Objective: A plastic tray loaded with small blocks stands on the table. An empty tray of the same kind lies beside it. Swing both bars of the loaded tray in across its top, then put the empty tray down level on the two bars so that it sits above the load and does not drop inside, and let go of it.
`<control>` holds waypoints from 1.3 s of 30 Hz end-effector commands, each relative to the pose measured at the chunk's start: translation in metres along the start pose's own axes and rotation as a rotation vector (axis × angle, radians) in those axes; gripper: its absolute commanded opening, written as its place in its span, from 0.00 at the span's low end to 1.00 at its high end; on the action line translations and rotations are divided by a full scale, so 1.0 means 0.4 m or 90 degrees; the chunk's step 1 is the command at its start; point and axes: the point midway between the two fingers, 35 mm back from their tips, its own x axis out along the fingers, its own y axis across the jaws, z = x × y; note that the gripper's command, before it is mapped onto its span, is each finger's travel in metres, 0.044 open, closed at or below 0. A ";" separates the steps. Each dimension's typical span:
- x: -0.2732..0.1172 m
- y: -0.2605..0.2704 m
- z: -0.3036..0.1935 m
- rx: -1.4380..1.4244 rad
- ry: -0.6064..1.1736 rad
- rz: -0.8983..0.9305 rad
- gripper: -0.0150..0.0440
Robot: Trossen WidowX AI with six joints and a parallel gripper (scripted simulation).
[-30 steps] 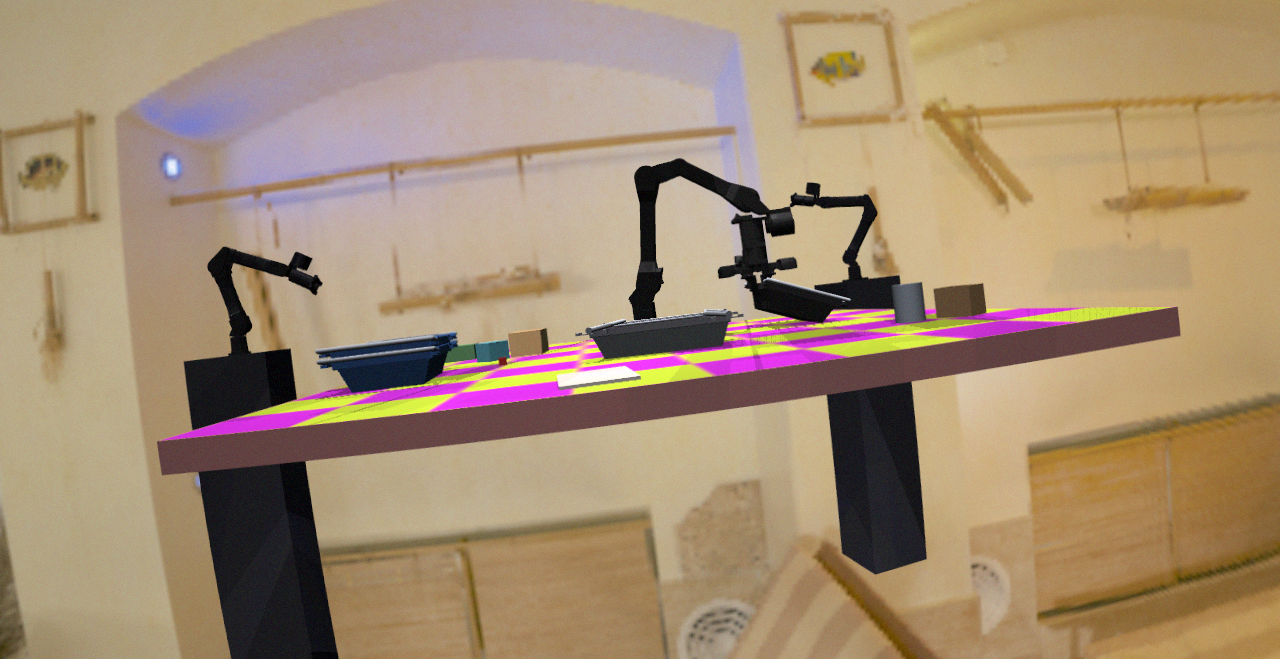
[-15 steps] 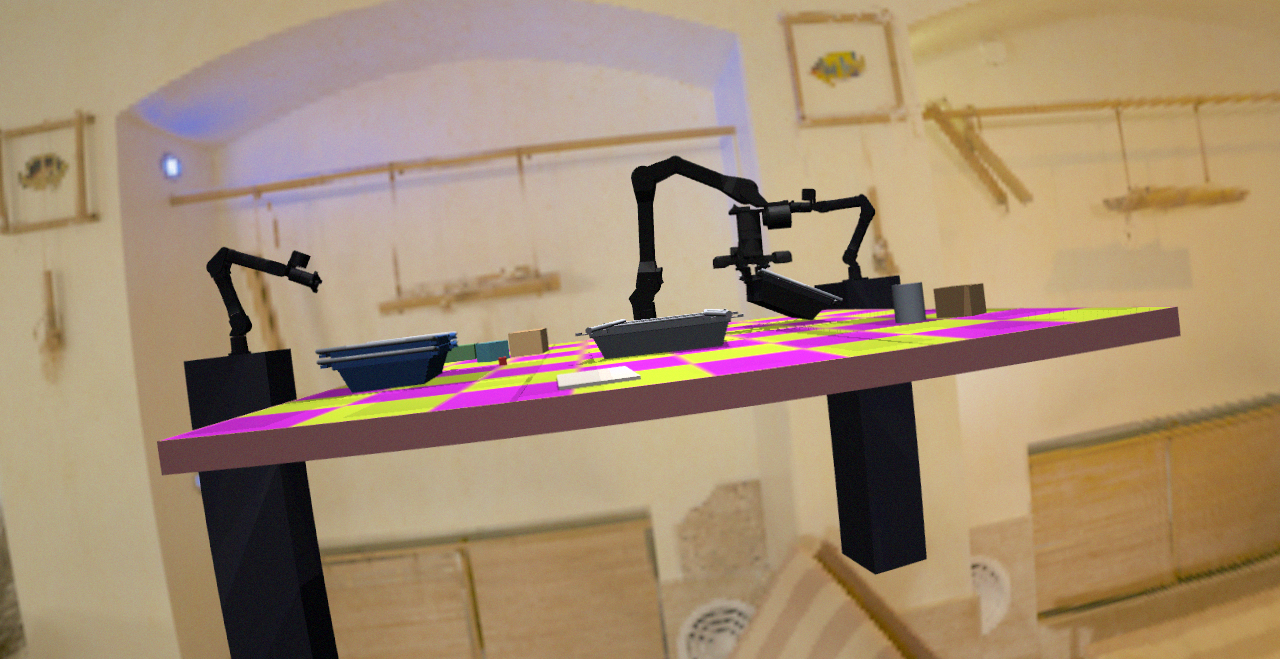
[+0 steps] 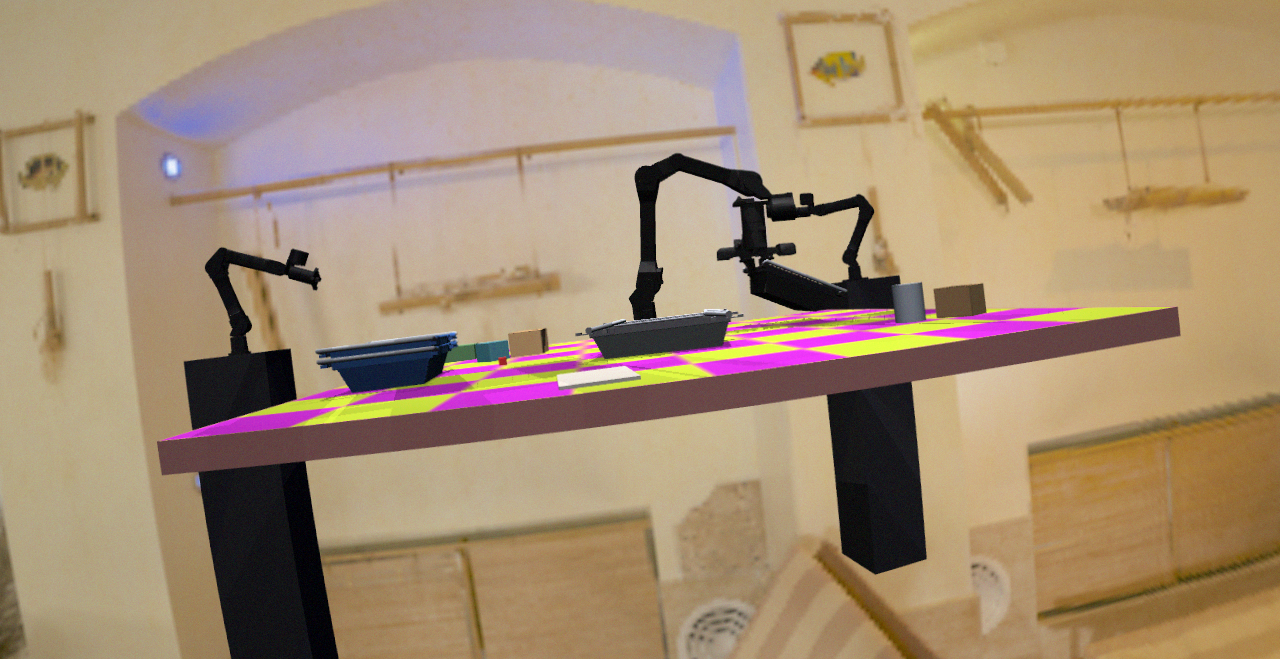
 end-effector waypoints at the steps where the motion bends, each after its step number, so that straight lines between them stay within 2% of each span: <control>1: -0.052 -0.031 -0.006 0.005 0.003 -0.022 0.25; 21: -0.214 -0.090 -0.016 0.005 0.003 -0.024 0.25; 39: -0.219 -0.091 -0.017 0.005 0.003 -0.024 0.25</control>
